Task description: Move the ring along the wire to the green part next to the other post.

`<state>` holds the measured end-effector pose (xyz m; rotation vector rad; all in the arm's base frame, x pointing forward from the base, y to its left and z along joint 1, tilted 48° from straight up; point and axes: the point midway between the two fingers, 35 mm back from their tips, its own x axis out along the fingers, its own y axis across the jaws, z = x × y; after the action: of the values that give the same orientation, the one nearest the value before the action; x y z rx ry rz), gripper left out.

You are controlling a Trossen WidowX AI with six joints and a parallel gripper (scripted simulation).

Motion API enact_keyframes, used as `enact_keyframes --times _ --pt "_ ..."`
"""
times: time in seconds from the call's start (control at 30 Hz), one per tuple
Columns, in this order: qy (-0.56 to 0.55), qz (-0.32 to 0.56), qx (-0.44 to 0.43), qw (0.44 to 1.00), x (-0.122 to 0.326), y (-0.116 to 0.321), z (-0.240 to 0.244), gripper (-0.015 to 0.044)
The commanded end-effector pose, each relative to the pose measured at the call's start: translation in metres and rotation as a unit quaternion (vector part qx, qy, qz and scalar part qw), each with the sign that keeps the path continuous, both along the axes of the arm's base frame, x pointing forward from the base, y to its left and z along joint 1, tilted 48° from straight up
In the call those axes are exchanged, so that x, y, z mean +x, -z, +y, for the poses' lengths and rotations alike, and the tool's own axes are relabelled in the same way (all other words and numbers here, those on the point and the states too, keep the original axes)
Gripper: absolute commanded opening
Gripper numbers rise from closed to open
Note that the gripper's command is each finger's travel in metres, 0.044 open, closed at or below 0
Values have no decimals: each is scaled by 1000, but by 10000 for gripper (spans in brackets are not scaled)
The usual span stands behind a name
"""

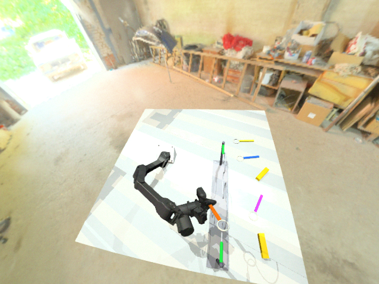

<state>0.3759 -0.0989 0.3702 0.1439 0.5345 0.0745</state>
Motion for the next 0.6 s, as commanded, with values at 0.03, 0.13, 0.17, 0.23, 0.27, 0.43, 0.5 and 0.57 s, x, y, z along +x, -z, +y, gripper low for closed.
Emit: enact_keyframes --times 0.03,0.13,0.17,0.23,0.27,0.43,0.5,0.57 --pt "-2 -1 51 999 -3 -6 18 -150" --pt "-1 0 77 997 -4 -8 25 -150" --pt "-1 1 85 996 -4 -9 28 -150" --pt "0 1 101 995 -4 -10 32 -150" --pt "0 2 108 994 -4 -11 34 -150" --pt "1 4 145 989 -4 -16 45 -150" --pt "1 4 159 987 -4 -18 48 -150" --pt "2 5 174 985 -5 -20 53 -150"
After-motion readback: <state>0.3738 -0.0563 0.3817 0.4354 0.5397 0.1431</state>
